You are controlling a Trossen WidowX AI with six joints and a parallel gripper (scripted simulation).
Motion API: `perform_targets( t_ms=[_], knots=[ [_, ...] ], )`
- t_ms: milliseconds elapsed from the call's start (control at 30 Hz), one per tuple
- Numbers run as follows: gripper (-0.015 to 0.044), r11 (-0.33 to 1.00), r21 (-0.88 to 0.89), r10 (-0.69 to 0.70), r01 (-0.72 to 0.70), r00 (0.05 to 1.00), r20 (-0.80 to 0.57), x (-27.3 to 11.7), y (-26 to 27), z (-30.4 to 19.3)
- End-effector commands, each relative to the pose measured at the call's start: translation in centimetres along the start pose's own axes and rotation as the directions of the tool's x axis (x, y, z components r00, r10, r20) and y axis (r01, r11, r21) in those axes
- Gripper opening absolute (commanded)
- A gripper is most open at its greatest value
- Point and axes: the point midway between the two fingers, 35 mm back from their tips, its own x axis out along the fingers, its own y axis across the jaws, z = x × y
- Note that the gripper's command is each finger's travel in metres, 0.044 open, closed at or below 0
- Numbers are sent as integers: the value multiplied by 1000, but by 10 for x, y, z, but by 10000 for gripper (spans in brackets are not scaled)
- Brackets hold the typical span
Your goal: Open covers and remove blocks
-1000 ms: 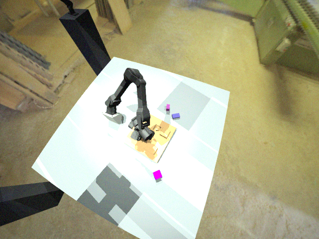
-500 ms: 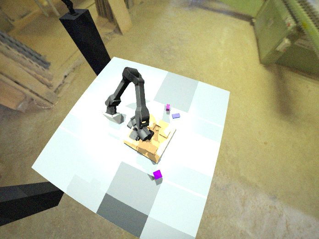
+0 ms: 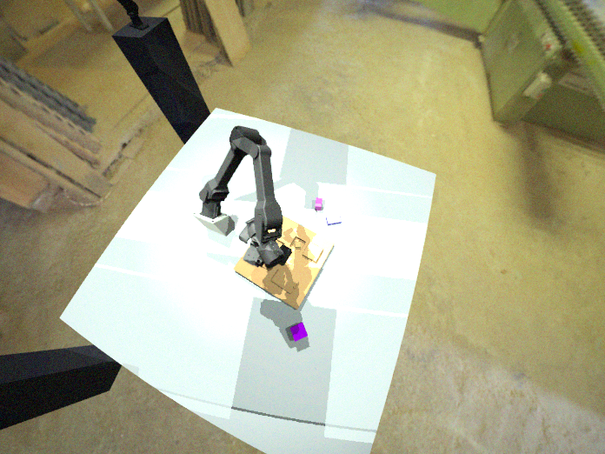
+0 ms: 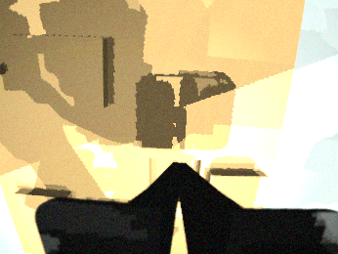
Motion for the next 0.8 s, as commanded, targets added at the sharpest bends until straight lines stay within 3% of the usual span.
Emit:
perform_targets(
  t_ms=[0,533,767],
  knots=[
    [0,1000,0,-2,2,1000,0,-1,-8,-4],
    [0,1000,-6,0,0,1000,3,-13,-90,-40],
    [0,1000,-6,0,0,1000,3,-13,-94,-41]
  ],
)
